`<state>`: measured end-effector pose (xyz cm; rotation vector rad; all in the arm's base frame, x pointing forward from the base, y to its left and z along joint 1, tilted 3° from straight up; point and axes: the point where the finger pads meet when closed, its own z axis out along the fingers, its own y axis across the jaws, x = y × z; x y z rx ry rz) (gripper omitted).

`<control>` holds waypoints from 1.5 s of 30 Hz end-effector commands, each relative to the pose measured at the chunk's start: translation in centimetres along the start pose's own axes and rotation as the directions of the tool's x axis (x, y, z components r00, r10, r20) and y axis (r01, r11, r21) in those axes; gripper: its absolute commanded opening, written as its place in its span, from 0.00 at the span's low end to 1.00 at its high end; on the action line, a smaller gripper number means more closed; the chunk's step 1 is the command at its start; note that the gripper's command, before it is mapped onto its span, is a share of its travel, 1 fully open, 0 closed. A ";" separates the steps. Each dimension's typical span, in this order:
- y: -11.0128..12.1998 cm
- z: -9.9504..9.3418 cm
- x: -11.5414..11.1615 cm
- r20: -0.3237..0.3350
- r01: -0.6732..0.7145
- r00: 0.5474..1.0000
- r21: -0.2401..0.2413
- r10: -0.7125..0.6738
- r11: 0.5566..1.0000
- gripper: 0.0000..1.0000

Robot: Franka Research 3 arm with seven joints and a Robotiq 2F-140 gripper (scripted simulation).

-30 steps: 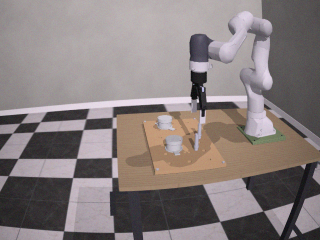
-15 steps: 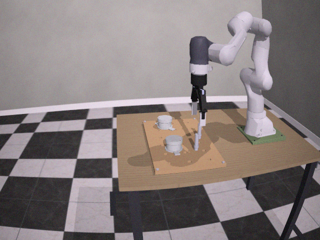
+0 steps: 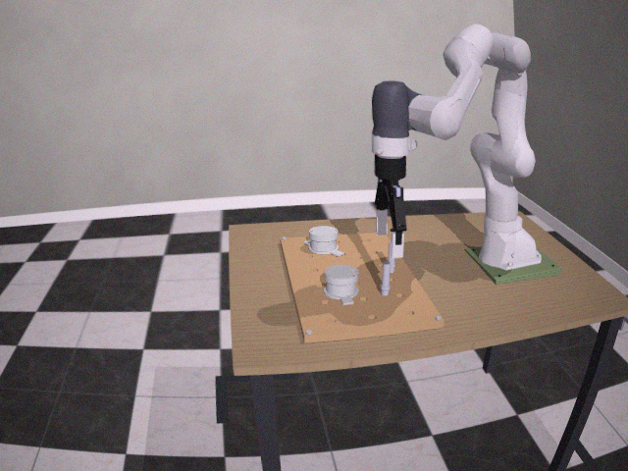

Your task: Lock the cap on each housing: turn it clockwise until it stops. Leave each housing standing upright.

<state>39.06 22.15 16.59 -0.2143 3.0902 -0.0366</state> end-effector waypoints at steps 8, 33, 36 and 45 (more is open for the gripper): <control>0.1 0.3 -0.3 0.010 -0.004 1.000 -0.001 0.004 1.000 0.36; 0.1 0.3 -0.3 0.010 -0.004 1.000 -0.001 0.004 1.000 0.36; 0.1 0.3 -0.3 0.010 -0.004 1.000 -0.001 0.004 1.000 0.36; 0.1 0.3 -0.3 0.010 -0.004 1.000 -0.001 0.004 1.000 0.36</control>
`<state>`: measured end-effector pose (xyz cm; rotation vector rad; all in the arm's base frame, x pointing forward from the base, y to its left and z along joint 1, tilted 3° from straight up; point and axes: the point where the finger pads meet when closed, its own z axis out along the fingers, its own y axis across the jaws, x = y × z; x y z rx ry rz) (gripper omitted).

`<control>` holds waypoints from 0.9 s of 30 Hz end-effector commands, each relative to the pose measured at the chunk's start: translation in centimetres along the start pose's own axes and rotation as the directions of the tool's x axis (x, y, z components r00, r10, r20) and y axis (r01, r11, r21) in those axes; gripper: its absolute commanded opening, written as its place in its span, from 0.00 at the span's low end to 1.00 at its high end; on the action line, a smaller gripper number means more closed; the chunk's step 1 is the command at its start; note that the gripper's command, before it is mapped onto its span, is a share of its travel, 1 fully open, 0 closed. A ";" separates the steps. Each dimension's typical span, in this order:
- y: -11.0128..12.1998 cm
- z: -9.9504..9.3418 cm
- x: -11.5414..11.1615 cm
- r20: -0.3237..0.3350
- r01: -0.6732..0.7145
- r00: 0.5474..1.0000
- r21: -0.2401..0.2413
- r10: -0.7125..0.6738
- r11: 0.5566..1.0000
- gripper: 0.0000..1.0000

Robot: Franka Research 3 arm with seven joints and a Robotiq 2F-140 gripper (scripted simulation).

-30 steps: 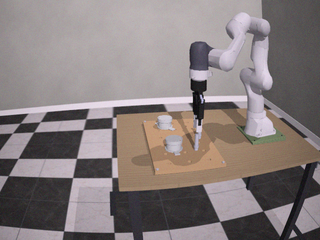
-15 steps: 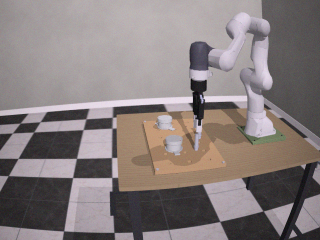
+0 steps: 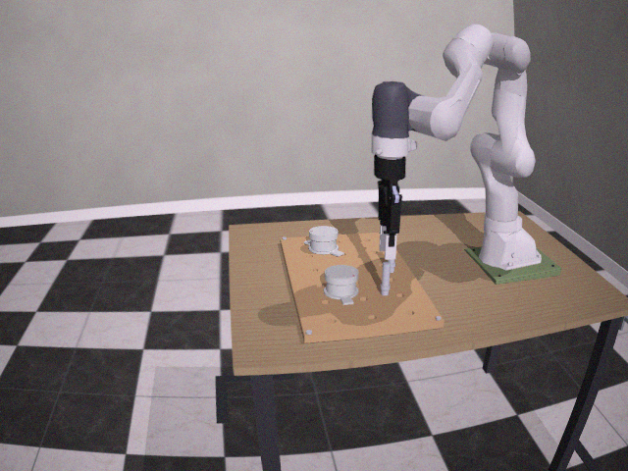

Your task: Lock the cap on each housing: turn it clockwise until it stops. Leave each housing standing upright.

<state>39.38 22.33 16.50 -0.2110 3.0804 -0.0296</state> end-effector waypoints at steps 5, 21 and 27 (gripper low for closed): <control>-0.1 0.3 0.0 0.000 -0.002 1.000 0.003 0.002 1.000 0.36; -0.1 1.3 0.0 0.000 -0.002 1.000 0.003 0.002 1.000 0.36; -0.1 2.0 0.0 0.000 -0.002 1.000 0.003 0.002 1.000 0.36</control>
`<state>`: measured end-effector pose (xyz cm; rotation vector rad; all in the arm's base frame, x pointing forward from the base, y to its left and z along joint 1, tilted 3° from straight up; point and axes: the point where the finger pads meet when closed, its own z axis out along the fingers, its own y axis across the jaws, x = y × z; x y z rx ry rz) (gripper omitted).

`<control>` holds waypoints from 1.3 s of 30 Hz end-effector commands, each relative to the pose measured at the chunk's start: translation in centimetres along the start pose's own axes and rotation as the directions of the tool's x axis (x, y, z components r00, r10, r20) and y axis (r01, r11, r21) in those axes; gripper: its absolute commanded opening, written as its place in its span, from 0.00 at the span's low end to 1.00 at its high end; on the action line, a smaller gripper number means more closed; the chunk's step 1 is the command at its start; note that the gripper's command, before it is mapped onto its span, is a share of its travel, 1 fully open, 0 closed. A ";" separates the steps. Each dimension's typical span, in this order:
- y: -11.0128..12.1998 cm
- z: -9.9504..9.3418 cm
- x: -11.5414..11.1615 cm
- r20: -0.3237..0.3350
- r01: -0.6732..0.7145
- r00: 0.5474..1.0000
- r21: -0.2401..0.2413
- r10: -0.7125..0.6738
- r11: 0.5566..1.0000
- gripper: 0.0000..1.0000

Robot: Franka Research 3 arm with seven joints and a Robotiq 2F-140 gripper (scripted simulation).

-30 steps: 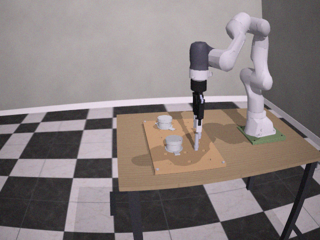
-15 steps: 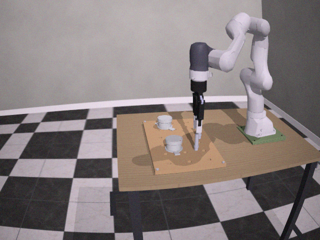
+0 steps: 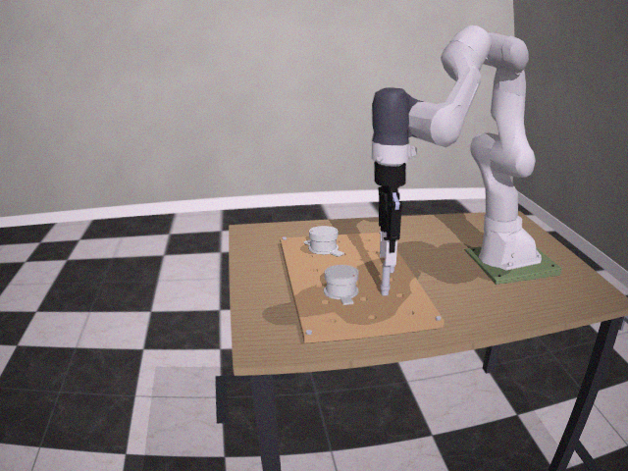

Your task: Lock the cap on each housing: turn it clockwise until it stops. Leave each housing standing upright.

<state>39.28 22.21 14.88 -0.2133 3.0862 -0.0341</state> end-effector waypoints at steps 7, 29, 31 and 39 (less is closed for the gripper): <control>0.0 1.1 -0.2 0.006 -0.003 1.000 0.001 0.003 1.000 0.36; 0.0 4.0 -0.2 0.006 -0.003 1.000 0.001 0.003 1.000 0.36; 0.0 4.2 -0.2 0.006 -0.003 1.000 0.001 0.003 1.000 0.36; 0.0 4.9 -0.2 0.006 -0.003 1.000 0.001 0.003 1.000 0.36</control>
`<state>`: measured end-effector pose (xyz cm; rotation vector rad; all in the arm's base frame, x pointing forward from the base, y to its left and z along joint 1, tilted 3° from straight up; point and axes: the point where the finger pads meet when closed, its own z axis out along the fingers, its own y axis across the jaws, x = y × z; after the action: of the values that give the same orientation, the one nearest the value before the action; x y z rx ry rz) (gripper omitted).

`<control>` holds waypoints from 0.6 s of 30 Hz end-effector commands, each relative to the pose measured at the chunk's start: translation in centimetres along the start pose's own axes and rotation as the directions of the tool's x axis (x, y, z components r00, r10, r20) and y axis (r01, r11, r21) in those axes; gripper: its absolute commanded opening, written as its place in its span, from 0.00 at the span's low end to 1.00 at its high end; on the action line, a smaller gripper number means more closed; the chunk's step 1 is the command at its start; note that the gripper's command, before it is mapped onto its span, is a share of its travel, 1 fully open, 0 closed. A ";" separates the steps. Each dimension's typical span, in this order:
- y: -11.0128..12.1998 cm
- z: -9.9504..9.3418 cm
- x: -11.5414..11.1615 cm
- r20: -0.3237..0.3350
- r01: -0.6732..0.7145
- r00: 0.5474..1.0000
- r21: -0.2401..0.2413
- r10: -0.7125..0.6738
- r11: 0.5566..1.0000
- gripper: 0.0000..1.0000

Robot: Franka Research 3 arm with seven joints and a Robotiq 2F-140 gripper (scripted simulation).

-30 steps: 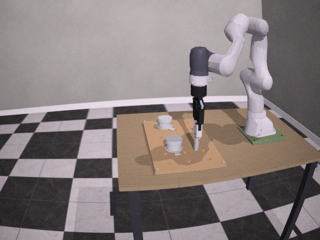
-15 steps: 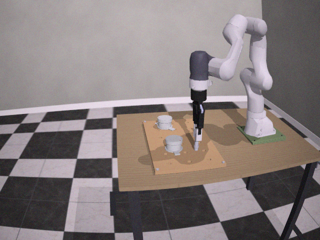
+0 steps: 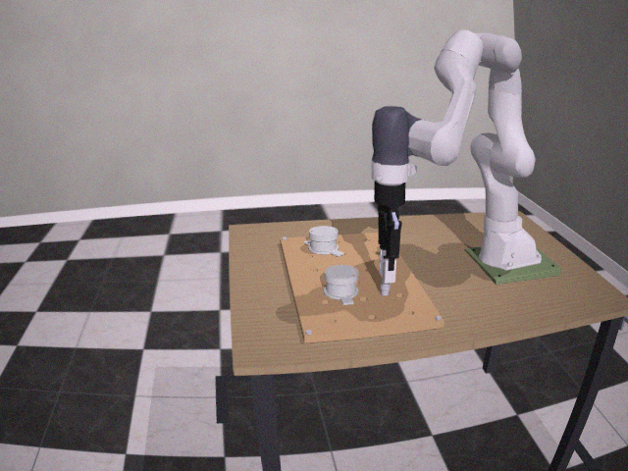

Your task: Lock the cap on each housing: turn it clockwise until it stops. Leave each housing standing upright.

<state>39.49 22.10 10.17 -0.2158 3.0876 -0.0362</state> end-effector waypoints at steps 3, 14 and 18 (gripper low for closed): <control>0.0 0.4 -0.3 0.008 -0.005 1.000 -0.001 0.005 1.000 0.36; 0.0 1.0 -0.3 0.008 -0.005 1.000 -0.001 0.005 1.000 0.36; 0.0 1.0 -0.3 0.008 -0.005 1.000 -0.001 0.005 1.000 0.36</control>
<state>39.69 22.19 9.31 -0.2150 3.0827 -0.0330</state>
